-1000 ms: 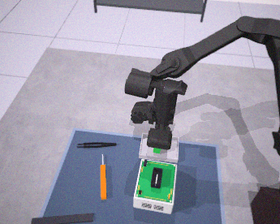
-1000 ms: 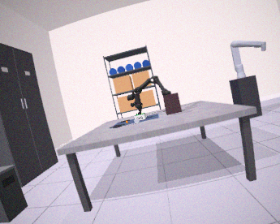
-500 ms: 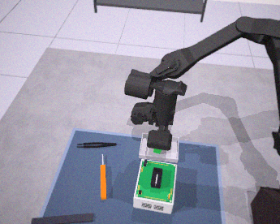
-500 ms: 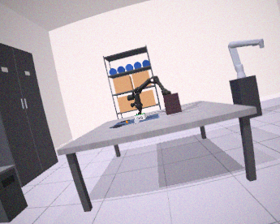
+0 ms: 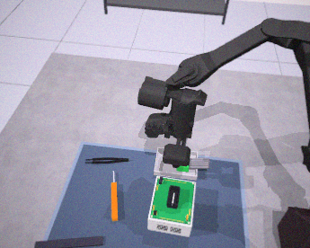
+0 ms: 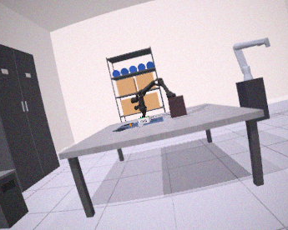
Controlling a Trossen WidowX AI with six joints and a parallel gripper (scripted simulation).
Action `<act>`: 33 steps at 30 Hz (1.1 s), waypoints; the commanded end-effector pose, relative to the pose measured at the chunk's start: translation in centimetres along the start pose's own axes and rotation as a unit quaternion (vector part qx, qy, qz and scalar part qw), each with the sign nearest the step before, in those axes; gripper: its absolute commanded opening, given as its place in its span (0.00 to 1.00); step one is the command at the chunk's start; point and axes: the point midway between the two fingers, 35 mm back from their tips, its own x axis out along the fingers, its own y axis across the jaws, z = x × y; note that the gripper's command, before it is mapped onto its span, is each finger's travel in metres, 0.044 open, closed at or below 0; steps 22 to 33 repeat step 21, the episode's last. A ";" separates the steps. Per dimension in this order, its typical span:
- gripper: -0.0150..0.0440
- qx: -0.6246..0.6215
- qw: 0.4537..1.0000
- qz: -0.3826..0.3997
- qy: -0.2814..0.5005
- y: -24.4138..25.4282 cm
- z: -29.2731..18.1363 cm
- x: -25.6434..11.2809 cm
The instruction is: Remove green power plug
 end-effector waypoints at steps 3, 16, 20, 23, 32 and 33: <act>1.00 0.001 1.000 0.000 0.000 0.0 0.0 0.0; 1.00 0.003 1.000 0.003 0.003 0.0 0.0 -8.0; 1.00 0.003 1.000 0.003 0.003 0.0 0.0 -8.2; 1.00 0.003 1.000 0.003 0.003 0.0 0.0 -8.2; 1.00 0.003 1.000 0.003 0.003 0.0 0.0 -8.2; 1.00 0.003 1.000 0.003 0.003 0.0 0.0 -8.2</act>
